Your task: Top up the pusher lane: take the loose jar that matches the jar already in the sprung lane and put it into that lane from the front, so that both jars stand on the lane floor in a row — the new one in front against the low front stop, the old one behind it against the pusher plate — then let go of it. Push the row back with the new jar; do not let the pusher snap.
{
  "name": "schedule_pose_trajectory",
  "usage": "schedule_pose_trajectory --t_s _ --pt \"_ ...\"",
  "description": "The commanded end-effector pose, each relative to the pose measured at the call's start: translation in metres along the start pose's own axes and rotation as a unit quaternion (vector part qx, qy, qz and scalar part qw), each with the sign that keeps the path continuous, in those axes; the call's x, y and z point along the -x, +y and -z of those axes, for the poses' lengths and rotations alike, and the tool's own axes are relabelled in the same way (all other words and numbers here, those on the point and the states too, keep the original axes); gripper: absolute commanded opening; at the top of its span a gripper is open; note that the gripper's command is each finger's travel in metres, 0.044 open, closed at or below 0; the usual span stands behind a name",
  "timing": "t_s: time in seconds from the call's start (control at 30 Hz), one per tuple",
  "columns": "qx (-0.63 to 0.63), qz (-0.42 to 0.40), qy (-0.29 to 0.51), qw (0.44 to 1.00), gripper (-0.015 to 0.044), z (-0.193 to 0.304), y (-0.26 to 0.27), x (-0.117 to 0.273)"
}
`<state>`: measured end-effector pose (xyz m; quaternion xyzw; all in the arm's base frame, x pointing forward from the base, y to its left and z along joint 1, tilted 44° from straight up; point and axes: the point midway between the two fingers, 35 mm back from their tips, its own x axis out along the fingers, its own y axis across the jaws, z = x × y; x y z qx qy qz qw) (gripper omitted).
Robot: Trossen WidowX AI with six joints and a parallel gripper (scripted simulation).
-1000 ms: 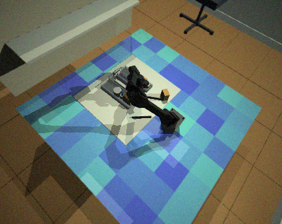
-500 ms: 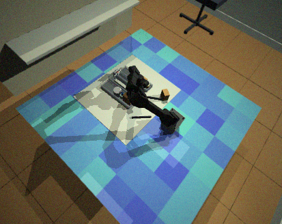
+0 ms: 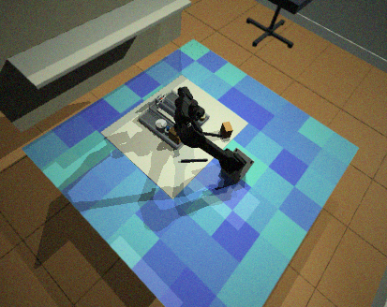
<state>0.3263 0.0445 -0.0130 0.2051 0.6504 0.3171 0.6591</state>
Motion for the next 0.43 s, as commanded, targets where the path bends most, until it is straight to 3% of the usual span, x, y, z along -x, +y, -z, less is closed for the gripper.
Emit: schedule_pose_trajectory --t_s 0.0,0.4 --pt "0.001 0.001 0.003 1.000 0.0300 0.006 0.000 0.001" --pt "0.000 0.002 0.004 1.000 0.0300 0.048 -0.002 0.003"
